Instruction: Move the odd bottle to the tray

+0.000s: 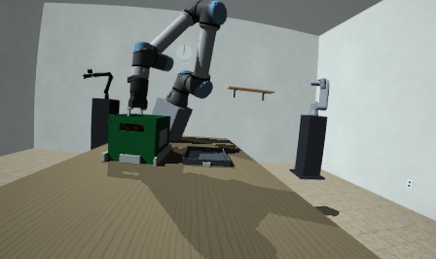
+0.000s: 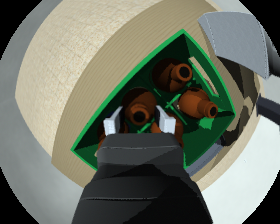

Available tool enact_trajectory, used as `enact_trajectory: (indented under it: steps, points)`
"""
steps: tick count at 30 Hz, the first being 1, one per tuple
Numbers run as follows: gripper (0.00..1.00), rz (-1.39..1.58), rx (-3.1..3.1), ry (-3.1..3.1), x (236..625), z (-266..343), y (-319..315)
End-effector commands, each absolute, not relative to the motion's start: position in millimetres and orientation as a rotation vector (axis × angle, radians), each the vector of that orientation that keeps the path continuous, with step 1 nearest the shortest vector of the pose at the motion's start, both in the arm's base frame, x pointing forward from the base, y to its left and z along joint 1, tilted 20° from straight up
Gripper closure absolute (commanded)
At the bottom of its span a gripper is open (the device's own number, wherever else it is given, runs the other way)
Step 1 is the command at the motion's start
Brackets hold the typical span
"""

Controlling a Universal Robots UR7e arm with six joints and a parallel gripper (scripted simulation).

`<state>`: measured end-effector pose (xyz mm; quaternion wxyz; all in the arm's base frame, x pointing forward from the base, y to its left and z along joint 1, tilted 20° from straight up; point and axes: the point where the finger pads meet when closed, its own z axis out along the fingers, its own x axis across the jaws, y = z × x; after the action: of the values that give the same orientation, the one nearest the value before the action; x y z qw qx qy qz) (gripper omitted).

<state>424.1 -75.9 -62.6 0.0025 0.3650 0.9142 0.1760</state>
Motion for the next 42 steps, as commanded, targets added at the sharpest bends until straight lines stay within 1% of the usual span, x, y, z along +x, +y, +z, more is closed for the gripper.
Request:
enact_trajectory:
  steps: [1,32,42]
  points:
    - [0.00,0.551,1.144,2.866,424.4,-62.2,-76.3]
    - [0.00,0.551,1.144,2.866,424.4,-61.8,-76.4]
    - [0.00,0.551,1.144,2.866,422.6,-49.7,-80.6]
